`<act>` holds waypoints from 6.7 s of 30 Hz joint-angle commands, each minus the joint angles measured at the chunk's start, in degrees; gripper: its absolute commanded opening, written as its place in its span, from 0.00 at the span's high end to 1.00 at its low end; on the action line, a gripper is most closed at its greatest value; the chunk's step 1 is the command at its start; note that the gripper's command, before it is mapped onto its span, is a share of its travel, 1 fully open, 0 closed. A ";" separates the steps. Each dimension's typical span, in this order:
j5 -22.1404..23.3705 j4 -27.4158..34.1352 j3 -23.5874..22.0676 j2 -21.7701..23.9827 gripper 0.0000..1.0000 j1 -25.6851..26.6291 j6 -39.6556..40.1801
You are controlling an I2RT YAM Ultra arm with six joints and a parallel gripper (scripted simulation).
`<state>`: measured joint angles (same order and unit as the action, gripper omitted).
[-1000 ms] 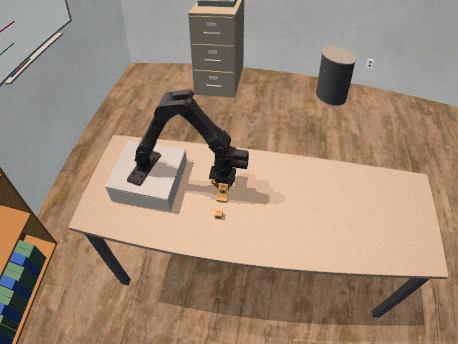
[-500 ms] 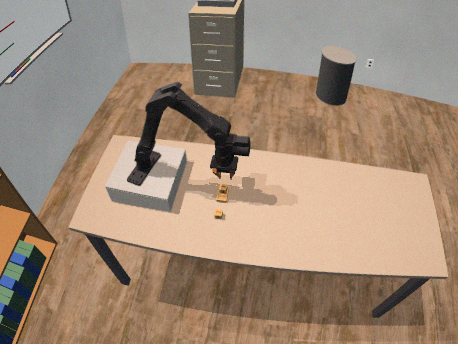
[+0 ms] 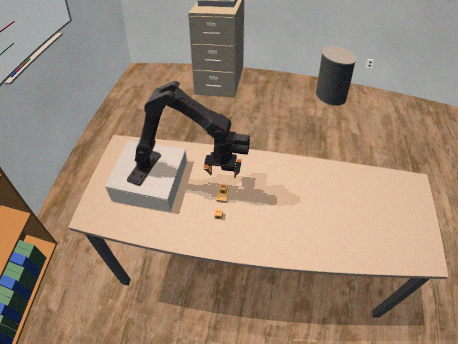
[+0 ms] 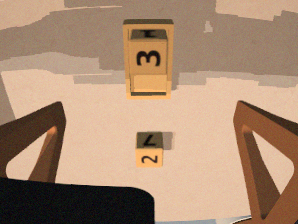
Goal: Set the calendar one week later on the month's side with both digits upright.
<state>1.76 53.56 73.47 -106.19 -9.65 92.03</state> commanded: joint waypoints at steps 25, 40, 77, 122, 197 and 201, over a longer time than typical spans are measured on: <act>1.28 -1.45 4.48 -6.29 0.00 17.40 17.56; 1.41 -1.72 5.09 -7.29 0.55 19.96 20.15; 1.41 -2.45 4.70 -7.63 0.55 19.93 20.12; 1.39 -11.84 0.55 -12.86 0.55 19.52 19.70; 1.39 -12.00 0.33 -12.79 0.55 19.31 19.50; 1.39 -12.00 0.33 -12.79 0.55 19.31 19.50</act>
<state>2.81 41.58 73.67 -119.48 9.67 111.57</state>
